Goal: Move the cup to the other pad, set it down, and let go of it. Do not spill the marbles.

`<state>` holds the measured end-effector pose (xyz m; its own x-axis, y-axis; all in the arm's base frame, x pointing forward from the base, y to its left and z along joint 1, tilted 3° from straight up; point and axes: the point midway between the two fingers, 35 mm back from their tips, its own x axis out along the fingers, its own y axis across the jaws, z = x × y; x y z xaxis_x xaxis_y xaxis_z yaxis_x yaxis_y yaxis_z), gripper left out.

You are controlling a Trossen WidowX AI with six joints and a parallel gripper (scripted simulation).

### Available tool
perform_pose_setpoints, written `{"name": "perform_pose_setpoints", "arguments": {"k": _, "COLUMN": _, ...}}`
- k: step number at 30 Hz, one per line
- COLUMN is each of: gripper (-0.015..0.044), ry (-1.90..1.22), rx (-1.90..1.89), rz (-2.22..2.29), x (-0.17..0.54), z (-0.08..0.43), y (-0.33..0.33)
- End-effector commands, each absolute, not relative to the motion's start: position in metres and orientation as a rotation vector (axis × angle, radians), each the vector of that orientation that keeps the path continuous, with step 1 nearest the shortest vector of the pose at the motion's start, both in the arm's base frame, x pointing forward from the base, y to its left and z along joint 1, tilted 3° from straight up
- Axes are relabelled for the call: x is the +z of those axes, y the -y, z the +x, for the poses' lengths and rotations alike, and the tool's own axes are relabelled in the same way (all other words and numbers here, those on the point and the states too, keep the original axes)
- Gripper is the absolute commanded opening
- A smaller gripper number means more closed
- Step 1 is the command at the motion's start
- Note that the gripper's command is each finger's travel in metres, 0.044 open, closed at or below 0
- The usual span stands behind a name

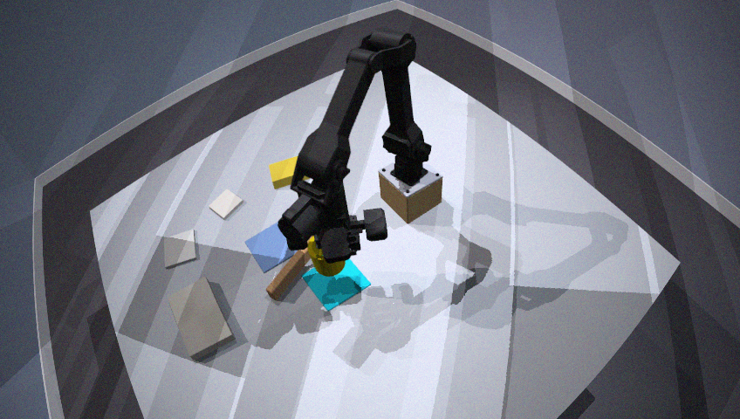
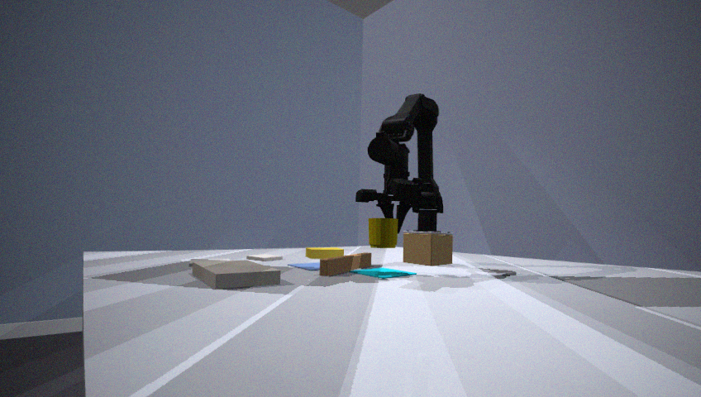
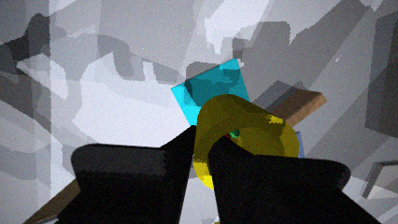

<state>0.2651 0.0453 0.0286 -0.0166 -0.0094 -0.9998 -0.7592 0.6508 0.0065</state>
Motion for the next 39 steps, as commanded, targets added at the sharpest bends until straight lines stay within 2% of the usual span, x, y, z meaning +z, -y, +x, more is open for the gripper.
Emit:
{"name": "perform_pose_setpoints", "arguments": {"k": 1, "gripper": 0.0000, "ry": -1.485, "rx": 0.674, "rz": -0.668, "x": 0.022, "z": 0.264, "y": -0.047}}
{"name": "perform_pose_setpoints", "arguments": {"k": 39, "gripper": 0.0000, "ry": -1.486, "rx": 0.675, "rz": -0.676, "x": -0.023, "z": 0.263, "y": -0.047}}
